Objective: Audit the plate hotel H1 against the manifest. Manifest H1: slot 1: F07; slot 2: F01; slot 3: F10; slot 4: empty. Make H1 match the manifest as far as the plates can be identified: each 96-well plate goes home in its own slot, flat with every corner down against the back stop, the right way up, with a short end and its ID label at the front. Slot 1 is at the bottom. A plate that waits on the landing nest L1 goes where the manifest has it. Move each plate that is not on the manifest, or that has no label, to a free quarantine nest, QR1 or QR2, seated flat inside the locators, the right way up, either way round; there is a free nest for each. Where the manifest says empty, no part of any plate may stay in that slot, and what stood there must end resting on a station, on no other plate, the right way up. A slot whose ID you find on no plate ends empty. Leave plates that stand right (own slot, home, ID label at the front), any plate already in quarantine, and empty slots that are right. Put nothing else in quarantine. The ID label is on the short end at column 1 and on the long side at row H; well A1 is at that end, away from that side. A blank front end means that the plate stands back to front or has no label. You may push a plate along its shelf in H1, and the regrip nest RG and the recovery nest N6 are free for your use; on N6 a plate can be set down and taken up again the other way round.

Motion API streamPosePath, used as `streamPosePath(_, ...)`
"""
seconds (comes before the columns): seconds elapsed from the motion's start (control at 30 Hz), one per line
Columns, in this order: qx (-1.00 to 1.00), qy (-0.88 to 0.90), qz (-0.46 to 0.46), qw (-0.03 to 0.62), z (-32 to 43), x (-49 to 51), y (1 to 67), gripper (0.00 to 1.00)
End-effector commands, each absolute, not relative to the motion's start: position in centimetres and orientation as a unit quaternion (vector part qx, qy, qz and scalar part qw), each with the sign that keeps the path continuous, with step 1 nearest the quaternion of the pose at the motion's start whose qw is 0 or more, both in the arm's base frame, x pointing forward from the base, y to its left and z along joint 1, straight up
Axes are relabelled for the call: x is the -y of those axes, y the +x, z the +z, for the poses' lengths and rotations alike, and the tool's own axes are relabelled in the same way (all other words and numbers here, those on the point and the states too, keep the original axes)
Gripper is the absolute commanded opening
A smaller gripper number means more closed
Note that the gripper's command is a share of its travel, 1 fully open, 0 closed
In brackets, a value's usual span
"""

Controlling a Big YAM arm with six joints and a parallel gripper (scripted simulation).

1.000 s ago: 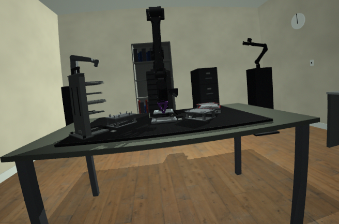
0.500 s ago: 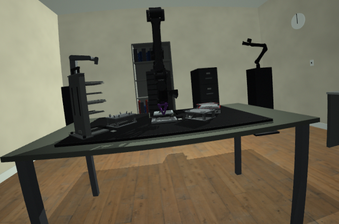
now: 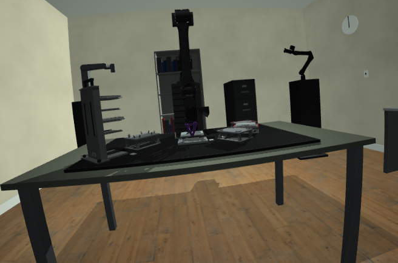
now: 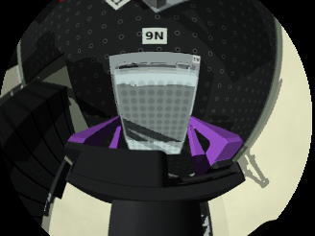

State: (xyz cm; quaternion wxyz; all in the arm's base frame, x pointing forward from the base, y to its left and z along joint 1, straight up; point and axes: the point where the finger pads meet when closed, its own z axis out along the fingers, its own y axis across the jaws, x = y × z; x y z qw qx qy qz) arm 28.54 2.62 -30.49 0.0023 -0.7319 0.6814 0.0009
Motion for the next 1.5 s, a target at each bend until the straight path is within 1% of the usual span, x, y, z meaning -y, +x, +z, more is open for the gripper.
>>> streamPosePath(0.0,-0.68,-0.733,0.0,0.005,-30.9,-2.4,28.5,0.86)
streamPosePath(1.4,-0.681,-0.732,0.001,0.004,-32.7,-2.6,28.5,0.86)
streamPosePath(1.43,-0.681,-0.732,0.001,0.004,-32.7,-2.6,28.5,1.0)
streamPosePath(1.47,-0.681,-0.732,0.001,0.004,-32.7,-2.6,28.5,1.0)
